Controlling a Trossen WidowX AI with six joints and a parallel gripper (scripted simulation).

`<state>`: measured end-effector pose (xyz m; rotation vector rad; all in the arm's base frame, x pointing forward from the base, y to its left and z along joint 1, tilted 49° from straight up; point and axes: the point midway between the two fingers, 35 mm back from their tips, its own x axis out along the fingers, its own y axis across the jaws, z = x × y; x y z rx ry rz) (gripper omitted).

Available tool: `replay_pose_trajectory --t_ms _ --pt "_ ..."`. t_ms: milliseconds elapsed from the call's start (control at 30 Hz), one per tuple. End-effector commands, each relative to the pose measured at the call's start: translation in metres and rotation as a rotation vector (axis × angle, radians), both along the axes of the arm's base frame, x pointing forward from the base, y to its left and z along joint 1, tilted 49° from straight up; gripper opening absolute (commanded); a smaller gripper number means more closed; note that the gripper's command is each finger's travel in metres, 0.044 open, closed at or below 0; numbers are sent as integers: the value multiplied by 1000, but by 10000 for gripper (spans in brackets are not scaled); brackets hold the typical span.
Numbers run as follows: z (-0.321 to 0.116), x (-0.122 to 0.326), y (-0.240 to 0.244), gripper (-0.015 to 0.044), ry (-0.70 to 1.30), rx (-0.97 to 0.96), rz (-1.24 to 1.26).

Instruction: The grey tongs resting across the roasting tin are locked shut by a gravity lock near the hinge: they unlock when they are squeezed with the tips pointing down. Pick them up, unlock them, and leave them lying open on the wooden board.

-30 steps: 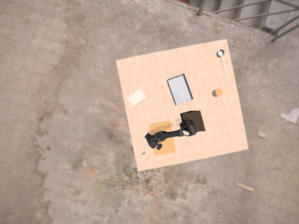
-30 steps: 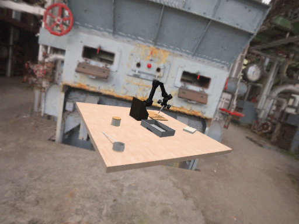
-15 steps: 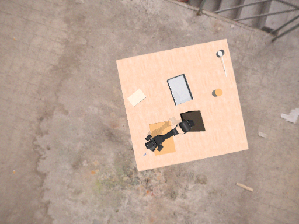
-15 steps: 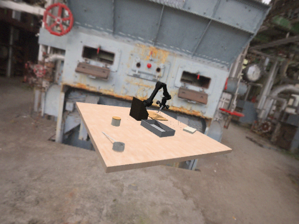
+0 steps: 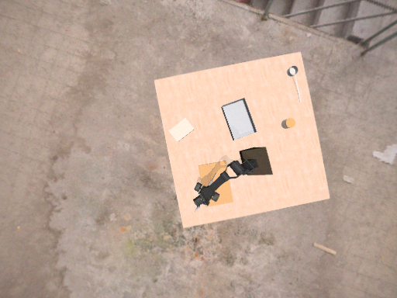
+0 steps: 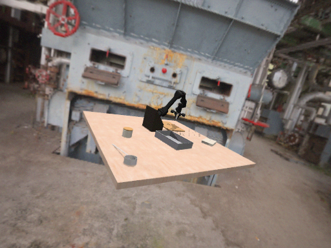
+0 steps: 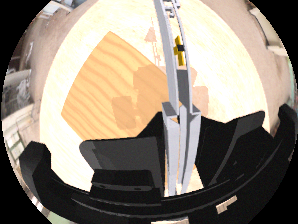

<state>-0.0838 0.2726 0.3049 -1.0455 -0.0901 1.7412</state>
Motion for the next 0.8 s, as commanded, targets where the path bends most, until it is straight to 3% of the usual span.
replay_pose_trajectory --t_ms 0,167,767 --pt "3 0 -5 -150 -99 -28 -2" --pt "3 0 -10 -150 -199 -58 -4" --pt "-5 0 1 -150 -200 -58 -4"
